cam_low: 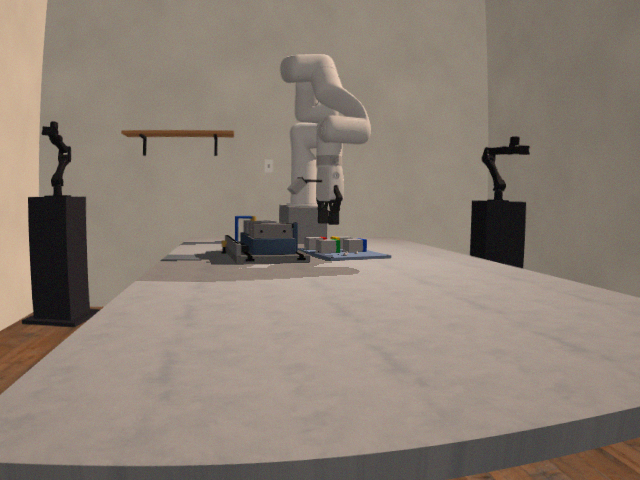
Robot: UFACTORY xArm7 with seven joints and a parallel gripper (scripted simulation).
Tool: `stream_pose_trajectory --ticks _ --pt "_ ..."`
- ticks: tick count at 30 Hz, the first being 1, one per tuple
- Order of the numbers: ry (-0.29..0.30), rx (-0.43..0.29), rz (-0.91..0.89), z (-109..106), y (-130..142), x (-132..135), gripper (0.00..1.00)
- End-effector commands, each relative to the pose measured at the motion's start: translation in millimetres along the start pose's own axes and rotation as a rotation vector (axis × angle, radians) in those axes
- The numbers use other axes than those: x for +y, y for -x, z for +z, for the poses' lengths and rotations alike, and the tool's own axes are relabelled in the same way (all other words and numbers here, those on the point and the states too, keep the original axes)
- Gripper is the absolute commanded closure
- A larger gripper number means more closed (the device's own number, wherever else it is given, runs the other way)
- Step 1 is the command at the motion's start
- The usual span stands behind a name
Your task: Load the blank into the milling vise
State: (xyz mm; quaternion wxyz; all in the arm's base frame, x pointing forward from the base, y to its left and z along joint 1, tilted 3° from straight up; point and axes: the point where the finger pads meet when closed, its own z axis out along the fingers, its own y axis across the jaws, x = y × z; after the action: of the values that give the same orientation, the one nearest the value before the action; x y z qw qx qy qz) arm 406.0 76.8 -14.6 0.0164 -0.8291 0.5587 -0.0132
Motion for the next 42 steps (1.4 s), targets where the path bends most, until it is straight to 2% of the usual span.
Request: stream_pose_trajectory --ticks 1,4,14,31,42 --pt "-0.005 0.001 0.0 2 -1 -2 0.25" --pt "-0.005 0.001 0.0 2 -1 -2 0.25" --pt "-0.005 0.001 0.0 46 0 -2 0.25" --pt "-0.005 0.001 0.0 54 0 -2 0.25" --pt "-0.005 0.001 0.0 51 0 -2 0.25"
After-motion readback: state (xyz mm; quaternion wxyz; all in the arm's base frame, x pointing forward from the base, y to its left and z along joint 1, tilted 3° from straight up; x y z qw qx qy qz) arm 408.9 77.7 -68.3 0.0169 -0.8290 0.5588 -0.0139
